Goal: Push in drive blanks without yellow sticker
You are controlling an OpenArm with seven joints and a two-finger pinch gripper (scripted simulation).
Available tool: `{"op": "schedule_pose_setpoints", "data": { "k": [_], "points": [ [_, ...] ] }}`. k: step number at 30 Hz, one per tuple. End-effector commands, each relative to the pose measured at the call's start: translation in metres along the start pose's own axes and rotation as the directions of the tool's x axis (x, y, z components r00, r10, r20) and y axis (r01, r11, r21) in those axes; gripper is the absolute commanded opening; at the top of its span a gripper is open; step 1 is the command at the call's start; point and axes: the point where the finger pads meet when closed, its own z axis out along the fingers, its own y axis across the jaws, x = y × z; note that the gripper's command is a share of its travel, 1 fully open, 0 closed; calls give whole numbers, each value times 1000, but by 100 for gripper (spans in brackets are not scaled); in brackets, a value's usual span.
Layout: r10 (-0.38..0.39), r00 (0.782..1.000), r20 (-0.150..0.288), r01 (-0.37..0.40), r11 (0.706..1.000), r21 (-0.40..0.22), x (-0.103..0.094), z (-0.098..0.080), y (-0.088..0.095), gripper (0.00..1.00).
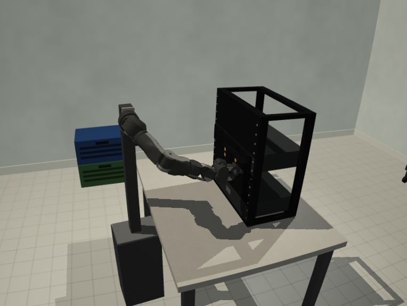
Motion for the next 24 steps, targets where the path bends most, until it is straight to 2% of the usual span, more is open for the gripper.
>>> {"op": "schedule_pose_setpoints", "data": {
  "k": [1,24],
  "points": [
    [5,1000,-22,-5,1000,7,8,3,-1,0],
    [5,1000,-24,-5,1000,5,10,6,0,0]
  ]
}}
